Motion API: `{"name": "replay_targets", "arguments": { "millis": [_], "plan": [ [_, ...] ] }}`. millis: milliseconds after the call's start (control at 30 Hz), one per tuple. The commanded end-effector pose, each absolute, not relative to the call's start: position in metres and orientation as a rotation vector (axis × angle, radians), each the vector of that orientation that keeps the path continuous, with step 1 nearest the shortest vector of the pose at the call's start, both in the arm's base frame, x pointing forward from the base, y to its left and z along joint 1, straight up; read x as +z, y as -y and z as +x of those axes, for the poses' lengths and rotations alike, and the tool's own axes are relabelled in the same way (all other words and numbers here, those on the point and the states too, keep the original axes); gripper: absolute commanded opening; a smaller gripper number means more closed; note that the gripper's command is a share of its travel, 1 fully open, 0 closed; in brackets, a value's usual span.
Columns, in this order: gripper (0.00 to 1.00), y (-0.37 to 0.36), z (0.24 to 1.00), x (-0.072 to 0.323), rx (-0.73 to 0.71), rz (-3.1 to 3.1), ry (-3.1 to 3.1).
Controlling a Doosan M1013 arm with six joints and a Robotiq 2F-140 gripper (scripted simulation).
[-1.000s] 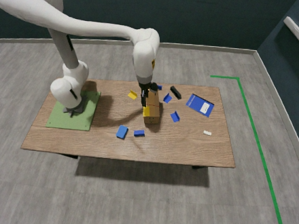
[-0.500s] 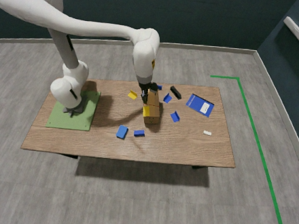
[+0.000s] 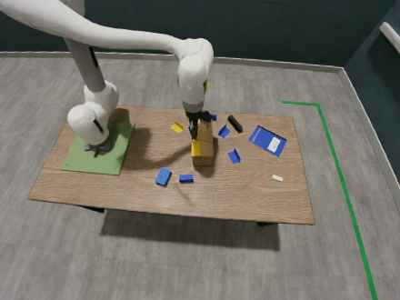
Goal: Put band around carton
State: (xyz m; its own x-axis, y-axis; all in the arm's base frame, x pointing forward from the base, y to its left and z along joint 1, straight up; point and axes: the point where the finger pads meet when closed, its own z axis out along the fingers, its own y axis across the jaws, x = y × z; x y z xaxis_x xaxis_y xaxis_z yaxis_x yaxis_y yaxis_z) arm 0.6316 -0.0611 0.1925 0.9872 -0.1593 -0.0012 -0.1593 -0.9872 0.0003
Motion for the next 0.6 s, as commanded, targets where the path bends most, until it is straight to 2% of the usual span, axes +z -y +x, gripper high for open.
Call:
{"name": "replay_targets", "arguments": {
  "millis": [0, 567],
  "plan": [
    [0.18, 0.061, 0.631, 0.188, -0.001, 3.132, 0.257],
    [0.18, 0.061, 0.631, 0.177, -0.002, 3.132, 0.258]
  ]
}}
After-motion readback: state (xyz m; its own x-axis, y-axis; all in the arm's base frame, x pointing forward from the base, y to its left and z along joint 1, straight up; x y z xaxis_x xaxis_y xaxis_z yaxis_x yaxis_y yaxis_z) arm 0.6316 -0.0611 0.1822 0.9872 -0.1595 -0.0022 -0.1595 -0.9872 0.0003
